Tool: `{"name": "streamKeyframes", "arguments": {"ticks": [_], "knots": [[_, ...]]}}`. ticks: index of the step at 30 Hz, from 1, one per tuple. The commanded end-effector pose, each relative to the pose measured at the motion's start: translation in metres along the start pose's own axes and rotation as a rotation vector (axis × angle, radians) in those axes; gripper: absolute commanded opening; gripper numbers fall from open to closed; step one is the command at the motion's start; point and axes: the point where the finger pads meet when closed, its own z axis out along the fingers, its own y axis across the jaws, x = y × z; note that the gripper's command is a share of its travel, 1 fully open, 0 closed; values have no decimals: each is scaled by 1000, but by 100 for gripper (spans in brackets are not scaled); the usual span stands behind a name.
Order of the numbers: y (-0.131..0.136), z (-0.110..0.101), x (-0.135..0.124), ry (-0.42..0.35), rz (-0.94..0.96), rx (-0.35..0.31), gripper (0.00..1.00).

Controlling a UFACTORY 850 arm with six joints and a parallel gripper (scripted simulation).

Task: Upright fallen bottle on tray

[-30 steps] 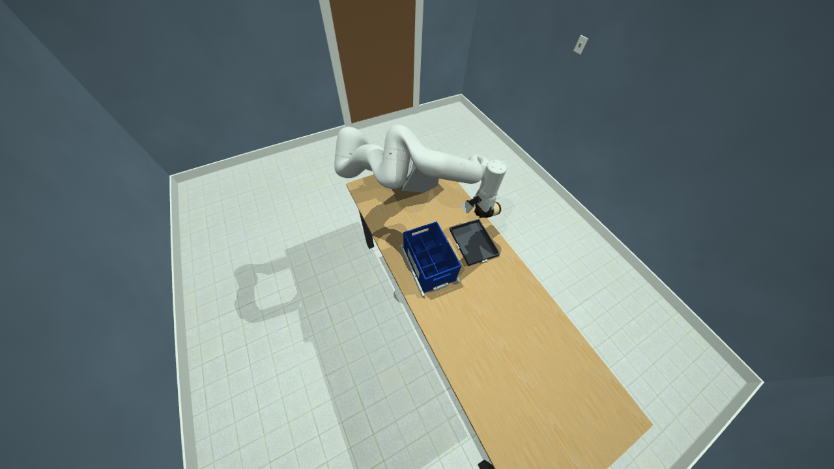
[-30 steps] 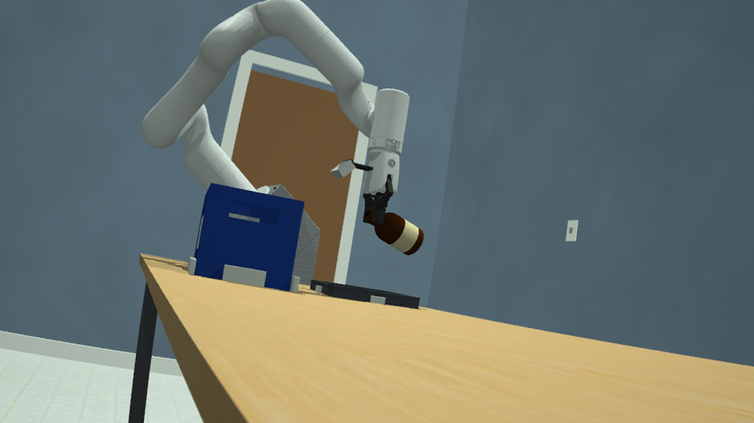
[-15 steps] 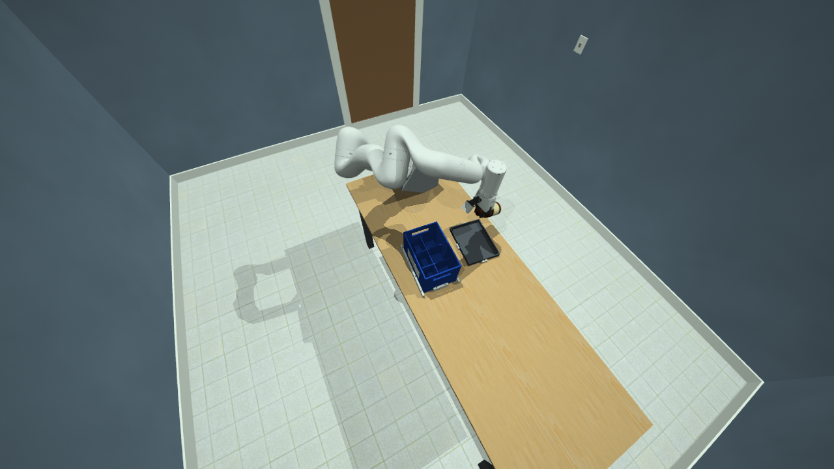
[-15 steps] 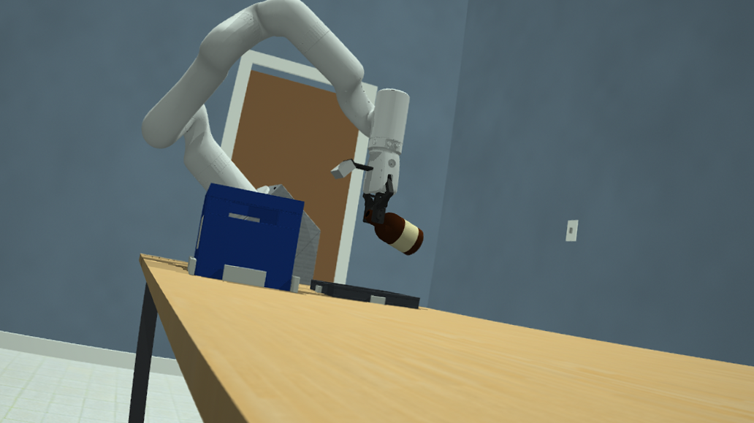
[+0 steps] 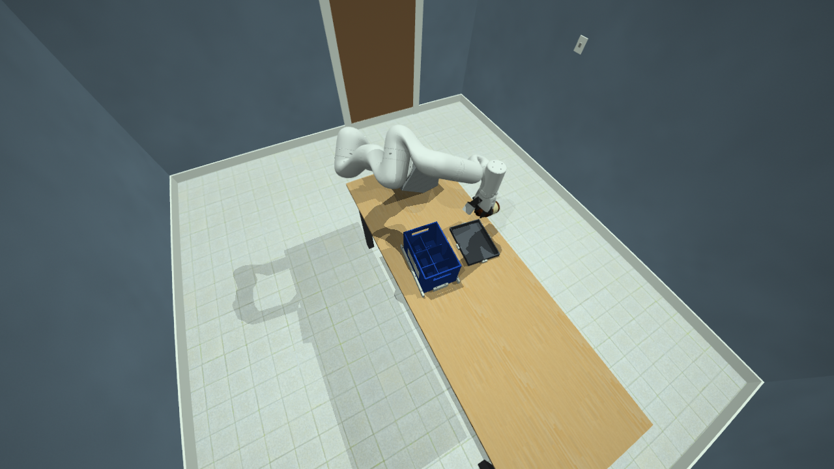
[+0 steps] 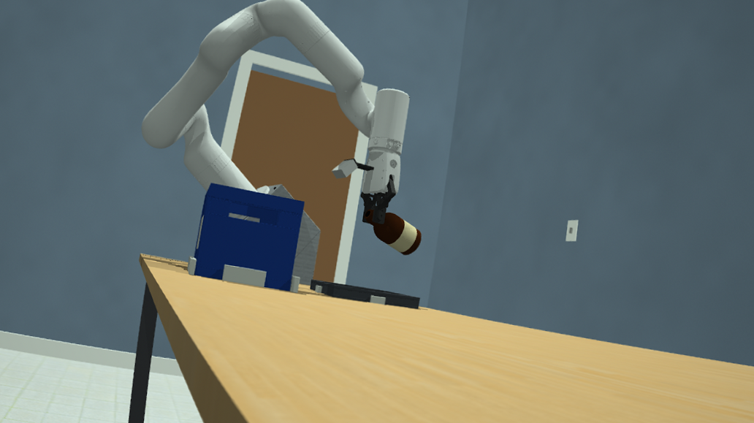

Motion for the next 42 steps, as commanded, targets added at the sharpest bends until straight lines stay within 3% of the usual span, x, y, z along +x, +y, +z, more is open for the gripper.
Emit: {"name": "streamKeyframes", "arguments": {"ticks": [1,42], "knots": [[-1,-1,0,-1,-79,0,0],[-1,-1,0,-1,-276,0,0]]}}
